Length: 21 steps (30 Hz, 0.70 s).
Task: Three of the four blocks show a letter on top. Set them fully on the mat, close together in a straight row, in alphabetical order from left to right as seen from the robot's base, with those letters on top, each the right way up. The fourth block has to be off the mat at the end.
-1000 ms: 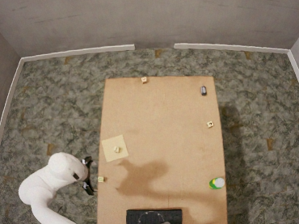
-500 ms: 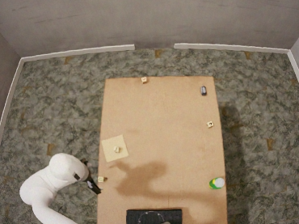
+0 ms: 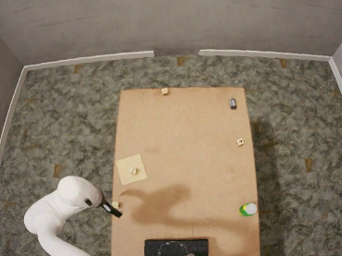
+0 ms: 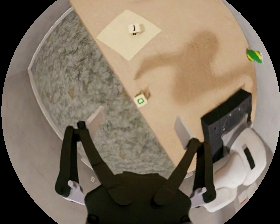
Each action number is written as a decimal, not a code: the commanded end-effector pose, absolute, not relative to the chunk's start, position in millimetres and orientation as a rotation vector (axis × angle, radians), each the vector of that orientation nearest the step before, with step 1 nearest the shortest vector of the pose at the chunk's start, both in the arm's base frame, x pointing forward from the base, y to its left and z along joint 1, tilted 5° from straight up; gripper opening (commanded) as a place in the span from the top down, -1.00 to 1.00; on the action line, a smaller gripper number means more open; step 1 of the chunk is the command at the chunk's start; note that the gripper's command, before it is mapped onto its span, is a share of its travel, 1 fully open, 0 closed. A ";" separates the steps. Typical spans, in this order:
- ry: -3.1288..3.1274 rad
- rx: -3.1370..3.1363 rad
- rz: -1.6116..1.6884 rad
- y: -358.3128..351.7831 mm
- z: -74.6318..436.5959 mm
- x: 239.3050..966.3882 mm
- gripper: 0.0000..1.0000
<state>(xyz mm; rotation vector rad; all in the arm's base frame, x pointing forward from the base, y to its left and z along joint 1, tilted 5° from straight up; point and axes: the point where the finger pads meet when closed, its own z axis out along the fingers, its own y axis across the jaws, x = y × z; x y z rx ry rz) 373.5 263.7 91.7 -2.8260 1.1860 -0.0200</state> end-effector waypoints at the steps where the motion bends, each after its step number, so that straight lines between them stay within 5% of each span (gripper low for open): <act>1: 0.986 -2.900 -0.020 263.6 86.3 372.8 -1.00; 21: 0.231 -3.059 -0.051 264.6 76.3 373.4 -1.00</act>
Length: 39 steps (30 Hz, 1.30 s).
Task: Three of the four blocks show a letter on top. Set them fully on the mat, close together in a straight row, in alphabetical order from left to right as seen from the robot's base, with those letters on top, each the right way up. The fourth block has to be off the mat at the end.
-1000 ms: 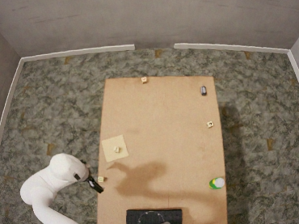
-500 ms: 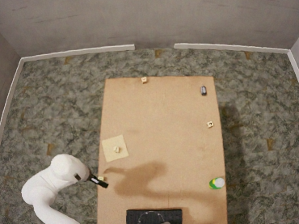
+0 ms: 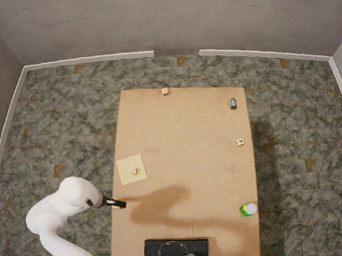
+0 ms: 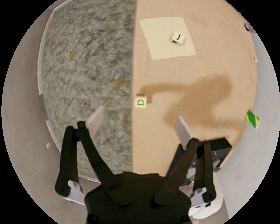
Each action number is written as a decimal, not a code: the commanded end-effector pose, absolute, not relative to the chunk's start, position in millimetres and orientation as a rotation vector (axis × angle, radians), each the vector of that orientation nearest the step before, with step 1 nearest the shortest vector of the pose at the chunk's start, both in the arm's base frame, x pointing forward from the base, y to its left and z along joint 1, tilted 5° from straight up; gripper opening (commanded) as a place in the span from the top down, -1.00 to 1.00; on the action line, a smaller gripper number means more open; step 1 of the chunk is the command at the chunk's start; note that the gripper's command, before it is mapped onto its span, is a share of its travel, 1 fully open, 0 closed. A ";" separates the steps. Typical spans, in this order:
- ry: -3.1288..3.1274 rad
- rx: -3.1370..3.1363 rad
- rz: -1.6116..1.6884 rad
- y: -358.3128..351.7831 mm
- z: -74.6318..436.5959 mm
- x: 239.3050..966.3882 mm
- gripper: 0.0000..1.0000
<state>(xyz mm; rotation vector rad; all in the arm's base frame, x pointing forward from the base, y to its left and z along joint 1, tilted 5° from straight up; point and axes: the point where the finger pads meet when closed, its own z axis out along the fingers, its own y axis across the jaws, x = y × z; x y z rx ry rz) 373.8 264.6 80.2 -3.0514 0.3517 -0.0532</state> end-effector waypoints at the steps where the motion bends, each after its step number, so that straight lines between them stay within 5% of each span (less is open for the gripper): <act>1: 0.224 -3.059 -0.052 264.9 76.7 374.0 -1.00; 4: 0.223 -3.059 -0.053 265.0 77.0 374.1 -1.00; 5: 0.223 -3.060 -0.051 264.7 77.1 373.5 0.08; 39: 0.225 -3.060 -0.051 264.8 77.1 373.3 0.08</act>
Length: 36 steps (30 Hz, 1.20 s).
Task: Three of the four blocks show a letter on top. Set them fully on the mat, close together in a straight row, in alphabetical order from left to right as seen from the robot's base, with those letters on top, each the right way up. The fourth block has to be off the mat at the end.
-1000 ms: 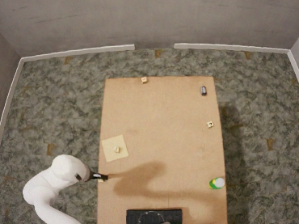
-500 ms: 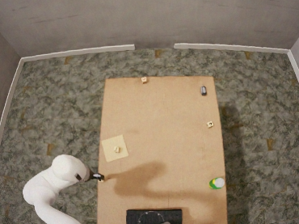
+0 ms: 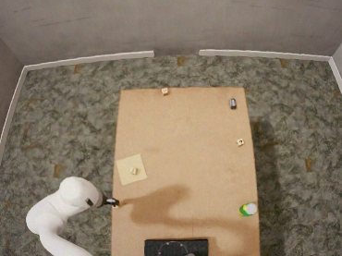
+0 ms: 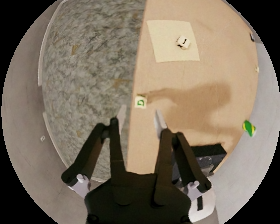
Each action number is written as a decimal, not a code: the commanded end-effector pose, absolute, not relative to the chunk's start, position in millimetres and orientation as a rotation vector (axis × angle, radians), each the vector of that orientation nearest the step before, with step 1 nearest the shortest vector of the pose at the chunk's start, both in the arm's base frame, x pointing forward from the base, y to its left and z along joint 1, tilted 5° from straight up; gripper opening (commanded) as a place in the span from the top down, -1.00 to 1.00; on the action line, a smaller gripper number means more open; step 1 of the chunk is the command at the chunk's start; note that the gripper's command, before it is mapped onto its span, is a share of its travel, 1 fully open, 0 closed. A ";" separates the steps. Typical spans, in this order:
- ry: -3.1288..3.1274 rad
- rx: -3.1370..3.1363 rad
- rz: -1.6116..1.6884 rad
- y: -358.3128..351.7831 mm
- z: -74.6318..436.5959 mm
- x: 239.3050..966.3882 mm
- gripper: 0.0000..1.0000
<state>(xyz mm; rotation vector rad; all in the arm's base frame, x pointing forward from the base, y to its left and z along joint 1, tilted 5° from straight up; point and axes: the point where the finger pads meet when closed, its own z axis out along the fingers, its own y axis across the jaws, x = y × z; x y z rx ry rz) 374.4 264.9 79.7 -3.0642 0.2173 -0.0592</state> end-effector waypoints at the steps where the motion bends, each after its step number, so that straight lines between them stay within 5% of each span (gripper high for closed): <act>1: 0.224 -3.060 -0.051 264.8 77.1 373.3 0.08; 36: 0.221 -3.060 -0.050 266.4 44.2 373.9 0.08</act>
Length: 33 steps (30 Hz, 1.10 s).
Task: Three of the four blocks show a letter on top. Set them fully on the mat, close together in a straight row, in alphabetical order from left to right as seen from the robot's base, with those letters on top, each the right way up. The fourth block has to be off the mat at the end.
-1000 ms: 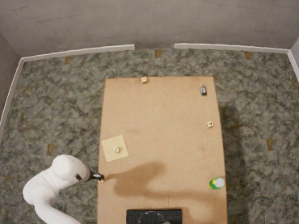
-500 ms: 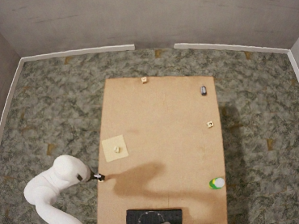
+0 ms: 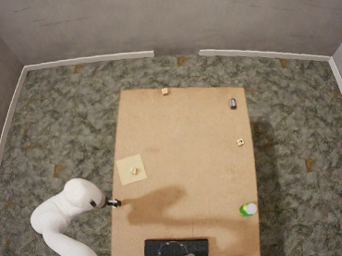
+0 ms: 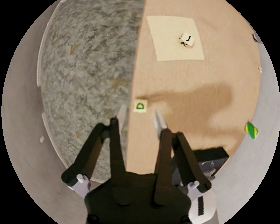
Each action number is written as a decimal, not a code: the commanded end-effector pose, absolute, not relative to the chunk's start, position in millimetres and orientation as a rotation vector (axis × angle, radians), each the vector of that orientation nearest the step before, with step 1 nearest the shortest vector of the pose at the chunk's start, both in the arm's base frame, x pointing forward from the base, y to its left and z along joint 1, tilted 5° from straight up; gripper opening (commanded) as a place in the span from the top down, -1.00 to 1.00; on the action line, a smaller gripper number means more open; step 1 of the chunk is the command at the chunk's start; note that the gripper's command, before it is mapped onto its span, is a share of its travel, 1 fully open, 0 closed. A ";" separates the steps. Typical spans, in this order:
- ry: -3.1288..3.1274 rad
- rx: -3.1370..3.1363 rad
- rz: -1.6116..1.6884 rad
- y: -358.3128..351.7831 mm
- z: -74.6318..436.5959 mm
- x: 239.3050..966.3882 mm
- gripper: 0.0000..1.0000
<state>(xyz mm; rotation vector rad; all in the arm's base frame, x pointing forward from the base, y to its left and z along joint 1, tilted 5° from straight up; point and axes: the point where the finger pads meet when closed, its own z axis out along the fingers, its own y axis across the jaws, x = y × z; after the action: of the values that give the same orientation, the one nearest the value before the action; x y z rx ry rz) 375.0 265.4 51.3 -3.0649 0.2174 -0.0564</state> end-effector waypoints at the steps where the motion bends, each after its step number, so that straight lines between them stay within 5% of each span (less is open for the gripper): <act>1: 0.221 -3.060 -0.050 266.5 42.6 373.9 0.08; 33: 0.221 -3.060 -0.051 268.3 25.2 375.5 0.08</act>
<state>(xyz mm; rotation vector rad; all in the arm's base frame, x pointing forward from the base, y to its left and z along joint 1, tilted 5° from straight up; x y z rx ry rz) 377.5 266.9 27.7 -3.0637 0.2196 -0.0578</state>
